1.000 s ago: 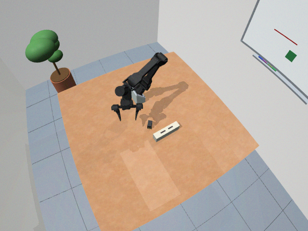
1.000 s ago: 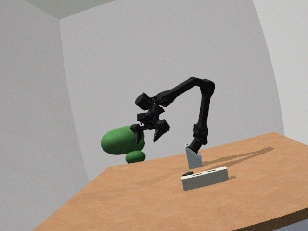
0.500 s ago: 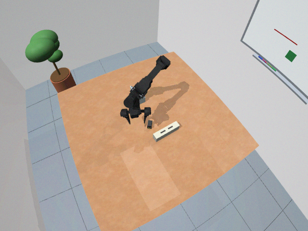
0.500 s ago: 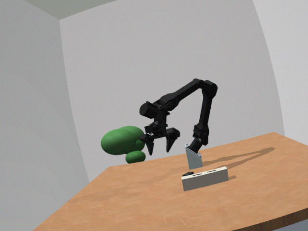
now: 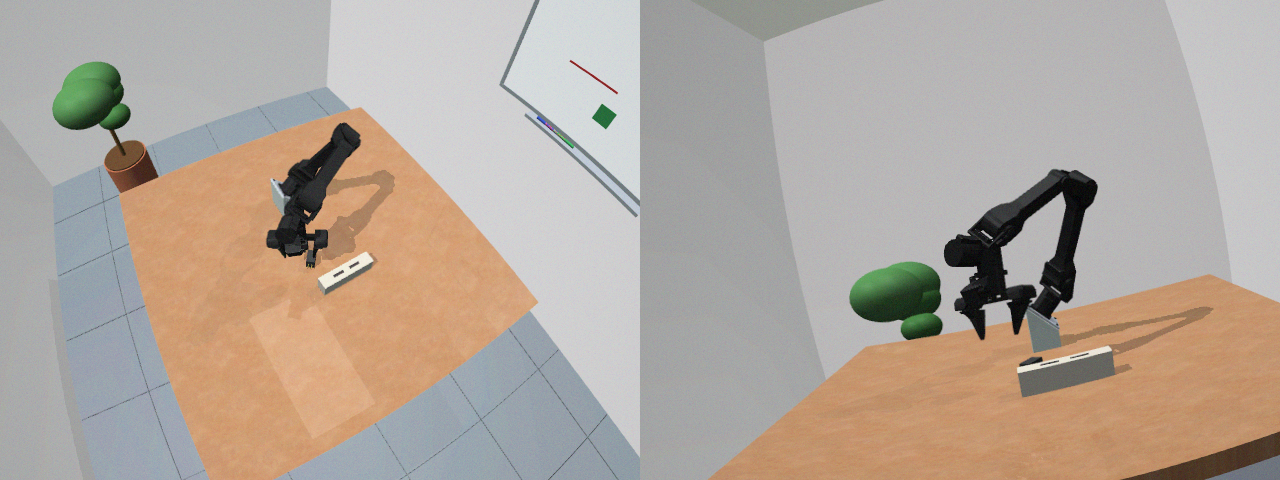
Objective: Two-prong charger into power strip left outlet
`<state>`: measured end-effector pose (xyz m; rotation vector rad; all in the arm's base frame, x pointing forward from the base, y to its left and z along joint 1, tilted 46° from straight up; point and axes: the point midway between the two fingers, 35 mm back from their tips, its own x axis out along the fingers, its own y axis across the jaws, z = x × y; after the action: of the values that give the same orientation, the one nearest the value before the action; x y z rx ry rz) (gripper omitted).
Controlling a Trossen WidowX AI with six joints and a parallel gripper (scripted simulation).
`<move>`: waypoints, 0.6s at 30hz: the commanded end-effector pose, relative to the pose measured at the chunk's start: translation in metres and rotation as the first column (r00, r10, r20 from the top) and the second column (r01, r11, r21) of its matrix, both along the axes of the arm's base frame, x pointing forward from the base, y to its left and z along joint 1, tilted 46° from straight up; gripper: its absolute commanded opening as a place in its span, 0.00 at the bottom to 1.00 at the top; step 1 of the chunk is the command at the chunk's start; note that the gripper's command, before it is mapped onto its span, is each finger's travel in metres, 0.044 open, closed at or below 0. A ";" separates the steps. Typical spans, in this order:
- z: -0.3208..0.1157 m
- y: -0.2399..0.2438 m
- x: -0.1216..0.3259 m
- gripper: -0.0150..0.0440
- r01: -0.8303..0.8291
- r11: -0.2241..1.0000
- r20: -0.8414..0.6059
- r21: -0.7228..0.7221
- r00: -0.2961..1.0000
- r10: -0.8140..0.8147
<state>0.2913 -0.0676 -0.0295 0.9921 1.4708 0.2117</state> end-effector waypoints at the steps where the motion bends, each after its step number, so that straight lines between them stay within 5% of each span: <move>1: 0.000 0.014 -0.003 1.00 -0.031 0.999 -0.061 0.020 0.998 0.032; 18: 0.009 0.068 -0.025 1.00 -0.139 0.986 -0.270 0.093 0.950 0.160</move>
<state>0.2686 -0.0018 -0.0208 0.9971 1.7944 0.2517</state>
